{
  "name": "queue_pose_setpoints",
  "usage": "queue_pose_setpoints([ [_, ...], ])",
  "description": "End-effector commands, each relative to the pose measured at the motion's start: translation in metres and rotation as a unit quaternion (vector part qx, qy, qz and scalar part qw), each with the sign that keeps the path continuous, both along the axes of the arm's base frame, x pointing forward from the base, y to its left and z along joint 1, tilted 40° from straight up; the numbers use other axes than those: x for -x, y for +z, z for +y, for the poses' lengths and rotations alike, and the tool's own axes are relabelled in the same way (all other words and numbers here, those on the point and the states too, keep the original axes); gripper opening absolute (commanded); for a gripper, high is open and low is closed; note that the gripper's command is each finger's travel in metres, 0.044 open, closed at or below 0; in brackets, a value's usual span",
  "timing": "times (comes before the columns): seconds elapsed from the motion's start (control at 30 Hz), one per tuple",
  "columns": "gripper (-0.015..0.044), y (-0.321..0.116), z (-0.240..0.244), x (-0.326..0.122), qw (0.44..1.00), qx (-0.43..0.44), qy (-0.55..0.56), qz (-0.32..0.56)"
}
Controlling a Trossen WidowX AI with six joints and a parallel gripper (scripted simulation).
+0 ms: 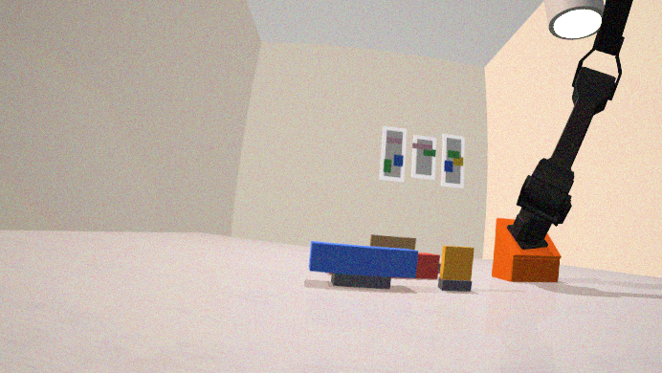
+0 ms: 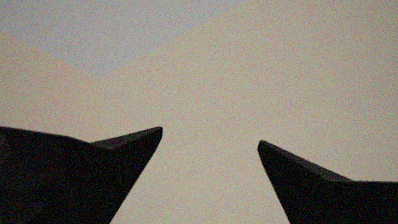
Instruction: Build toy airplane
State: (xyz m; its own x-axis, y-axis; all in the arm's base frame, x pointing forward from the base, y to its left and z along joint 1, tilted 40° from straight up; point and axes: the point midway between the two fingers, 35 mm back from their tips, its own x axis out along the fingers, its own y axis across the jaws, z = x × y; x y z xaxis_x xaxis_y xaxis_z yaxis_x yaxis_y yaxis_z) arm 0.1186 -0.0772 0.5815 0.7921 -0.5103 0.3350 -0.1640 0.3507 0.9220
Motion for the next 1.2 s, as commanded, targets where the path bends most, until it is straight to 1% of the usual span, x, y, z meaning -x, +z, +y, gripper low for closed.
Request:
queue_pose_setpoints([
  [0.0,0.0440,-0.006,0.025,-0.033,0.993,0.099,-0.016,0.061],
  [0.13,0.0440,-0.022,0.048,-0.073,0.970,0.200,-0.023,0.135],
  [0.23,0.0440,-0.048,0.064,-0.115,0.933,0.289,-0.021,0.214],
  [0.33,0.0440,-0.077,0.070,-0.149,0.892,0.354,-0.011,0.283],
  [0.5,0.0440,-0.145,0.069,-0.204,0.793,0.450,0.034,0.409],
  [0.63,0.0440,-0.209,0.057,-0.234,0.703,0.499,0.094,0.499],
  [0.77,0.0440,-0.276,0.039,-0.249,0.614,0.517,0.175,0.570],
  [0.9,0.0440,-0.344,0.021,-0.247,0.533,0.506,0.274,0.620],
  [1.07,0.0440,-0.415,0.003,-0.225,0.460,0.456,0.407,0.643],
  [1.17,0.0440,-0.457,-0.005,-0.200,0.431,0.397,0.508,0.632],
])
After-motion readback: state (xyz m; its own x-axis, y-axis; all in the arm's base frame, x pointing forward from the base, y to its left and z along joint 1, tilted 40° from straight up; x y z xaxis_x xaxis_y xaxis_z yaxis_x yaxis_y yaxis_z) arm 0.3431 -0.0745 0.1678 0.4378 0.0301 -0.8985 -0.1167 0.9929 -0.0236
